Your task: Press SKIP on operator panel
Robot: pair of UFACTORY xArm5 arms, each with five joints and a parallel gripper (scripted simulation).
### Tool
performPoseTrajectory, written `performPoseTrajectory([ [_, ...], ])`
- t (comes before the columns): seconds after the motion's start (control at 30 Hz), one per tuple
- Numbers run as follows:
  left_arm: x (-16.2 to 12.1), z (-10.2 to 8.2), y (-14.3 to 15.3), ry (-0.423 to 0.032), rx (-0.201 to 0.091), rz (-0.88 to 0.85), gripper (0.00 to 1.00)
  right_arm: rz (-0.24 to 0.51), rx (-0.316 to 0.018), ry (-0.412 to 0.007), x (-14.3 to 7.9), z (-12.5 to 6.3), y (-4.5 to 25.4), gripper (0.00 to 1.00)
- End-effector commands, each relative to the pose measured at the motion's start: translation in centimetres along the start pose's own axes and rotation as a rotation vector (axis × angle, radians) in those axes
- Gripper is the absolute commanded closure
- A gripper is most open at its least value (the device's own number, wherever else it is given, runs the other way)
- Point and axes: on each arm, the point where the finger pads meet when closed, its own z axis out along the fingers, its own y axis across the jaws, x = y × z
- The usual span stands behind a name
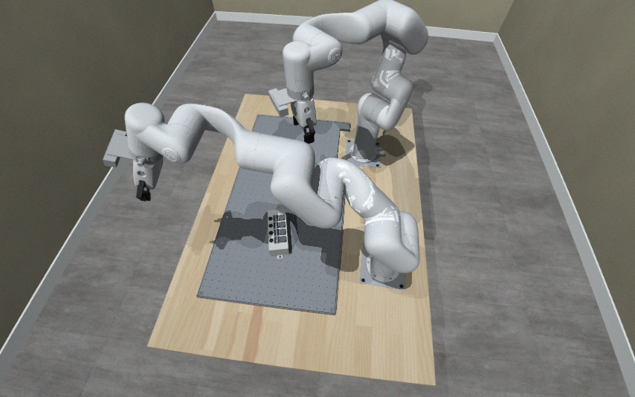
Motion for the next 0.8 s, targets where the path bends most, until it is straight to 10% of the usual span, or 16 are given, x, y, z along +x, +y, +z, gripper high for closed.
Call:
performPoseTrajectory([
  [0.0, 0.1, -0.2, 0.0, 0.004, -0.001, 0.0, 0.0, -0.025, 0.006, 0.017, -0.7, -2.5, 0.3, 0.0],
  [0.77, 0.1, -0.2, 0.0, 0.004, -0.001, 0.0, 0.0, -0.188, 0.029, 0.119, -9.2, -15.5, 3.1, 0.0],
])
